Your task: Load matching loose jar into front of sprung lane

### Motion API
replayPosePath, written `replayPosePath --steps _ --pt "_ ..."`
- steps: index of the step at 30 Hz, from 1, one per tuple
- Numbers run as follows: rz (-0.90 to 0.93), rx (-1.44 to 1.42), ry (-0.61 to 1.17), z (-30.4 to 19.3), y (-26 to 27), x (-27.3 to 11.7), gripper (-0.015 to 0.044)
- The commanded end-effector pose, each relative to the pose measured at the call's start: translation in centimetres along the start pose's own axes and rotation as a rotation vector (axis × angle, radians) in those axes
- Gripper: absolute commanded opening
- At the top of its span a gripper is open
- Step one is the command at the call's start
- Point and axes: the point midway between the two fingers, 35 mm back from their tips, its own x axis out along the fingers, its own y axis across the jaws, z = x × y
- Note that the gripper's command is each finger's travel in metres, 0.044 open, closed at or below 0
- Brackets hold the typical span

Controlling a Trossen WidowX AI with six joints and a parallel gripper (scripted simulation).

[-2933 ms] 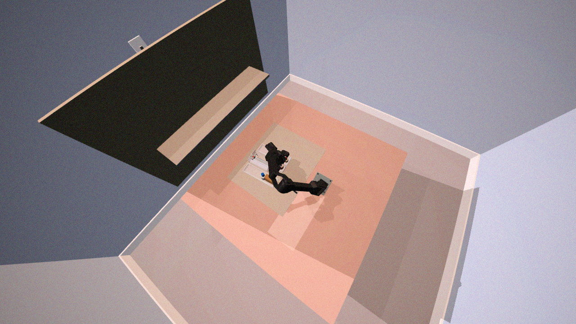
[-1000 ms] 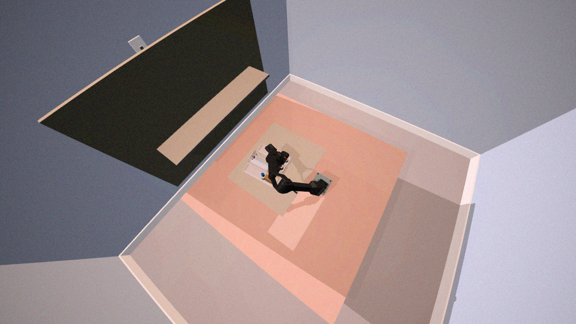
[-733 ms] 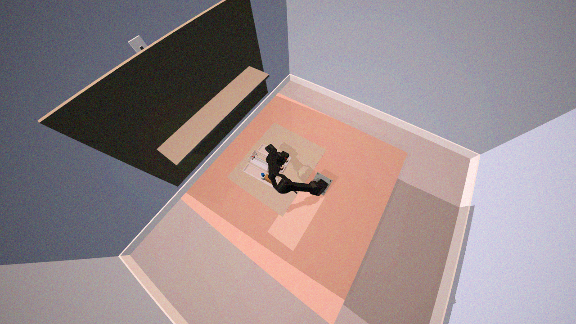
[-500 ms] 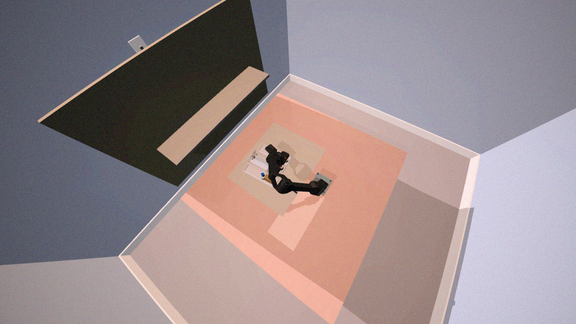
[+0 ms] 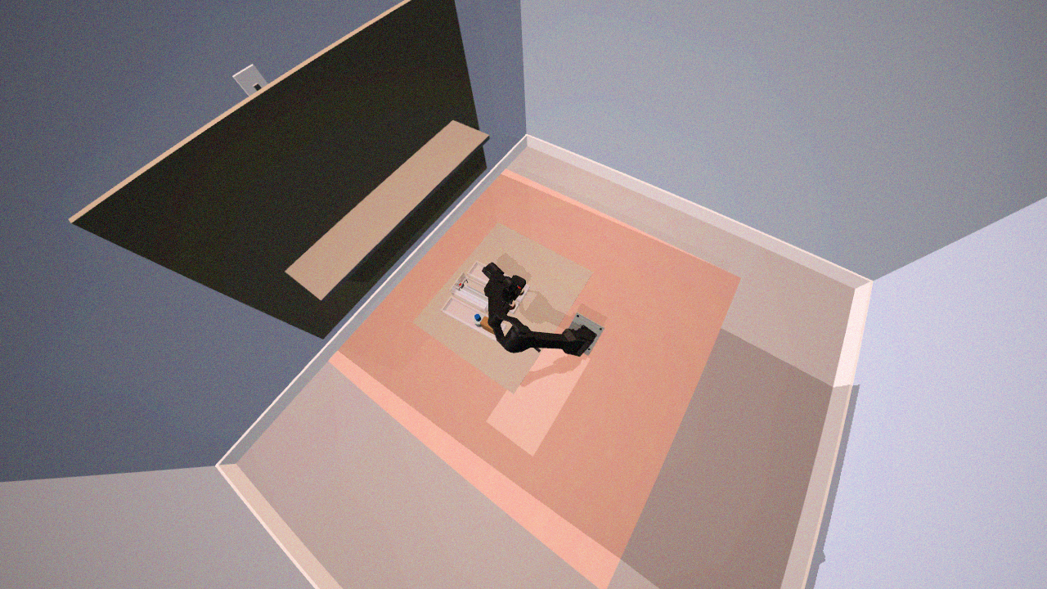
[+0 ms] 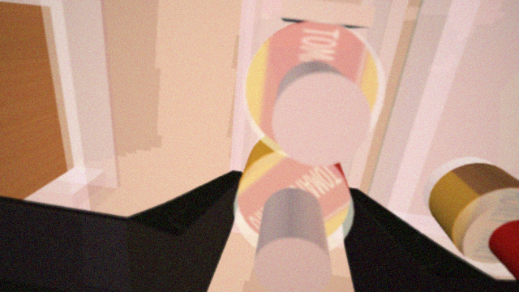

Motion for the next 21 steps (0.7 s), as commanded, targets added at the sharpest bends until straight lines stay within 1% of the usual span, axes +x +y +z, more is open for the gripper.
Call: replayPosePath --steps 1,21 --pt "0.009 -0.006 -0.009 0.14 0.16 0.02 0.0" --pt "0.009 -0.006 -0.009 -0.19 0.15 0.03 0.0"
